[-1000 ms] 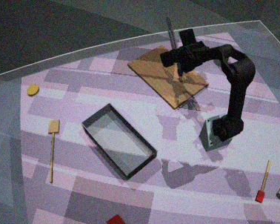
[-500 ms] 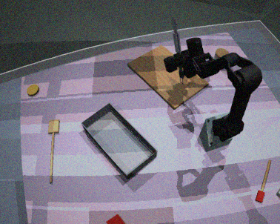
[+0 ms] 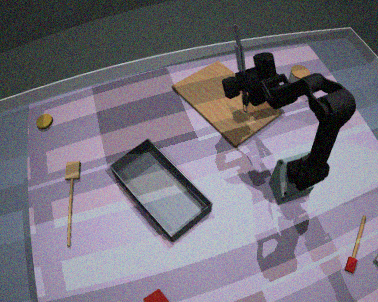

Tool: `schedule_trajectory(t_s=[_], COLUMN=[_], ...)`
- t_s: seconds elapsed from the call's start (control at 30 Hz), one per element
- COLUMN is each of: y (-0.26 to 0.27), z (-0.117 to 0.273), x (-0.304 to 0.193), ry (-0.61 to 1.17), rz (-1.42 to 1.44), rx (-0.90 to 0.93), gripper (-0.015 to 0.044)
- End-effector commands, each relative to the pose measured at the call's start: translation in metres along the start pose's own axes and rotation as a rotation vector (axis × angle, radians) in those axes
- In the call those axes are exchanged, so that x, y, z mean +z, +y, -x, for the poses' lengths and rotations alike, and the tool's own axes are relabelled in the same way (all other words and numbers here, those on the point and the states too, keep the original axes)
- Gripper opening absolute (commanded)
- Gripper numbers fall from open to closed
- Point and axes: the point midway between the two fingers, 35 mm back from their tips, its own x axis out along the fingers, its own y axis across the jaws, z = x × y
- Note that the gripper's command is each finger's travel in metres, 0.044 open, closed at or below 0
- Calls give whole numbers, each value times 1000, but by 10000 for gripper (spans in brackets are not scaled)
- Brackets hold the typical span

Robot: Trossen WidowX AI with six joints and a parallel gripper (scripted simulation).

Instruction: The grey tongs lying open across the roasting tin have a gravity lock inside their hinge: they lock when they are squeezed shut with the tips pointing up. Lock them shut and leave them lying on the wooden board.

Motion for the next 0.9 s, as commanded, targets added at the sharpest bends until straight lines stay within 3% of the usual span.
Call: schedule_trajectory(t_s=[0.0, 0.87], y=[0, 0], z=[2, -2], x=[-4, -5], ry=[16, -5], rz=[-3, -4], rx=[-1, -1], gripper=[-150, -150])
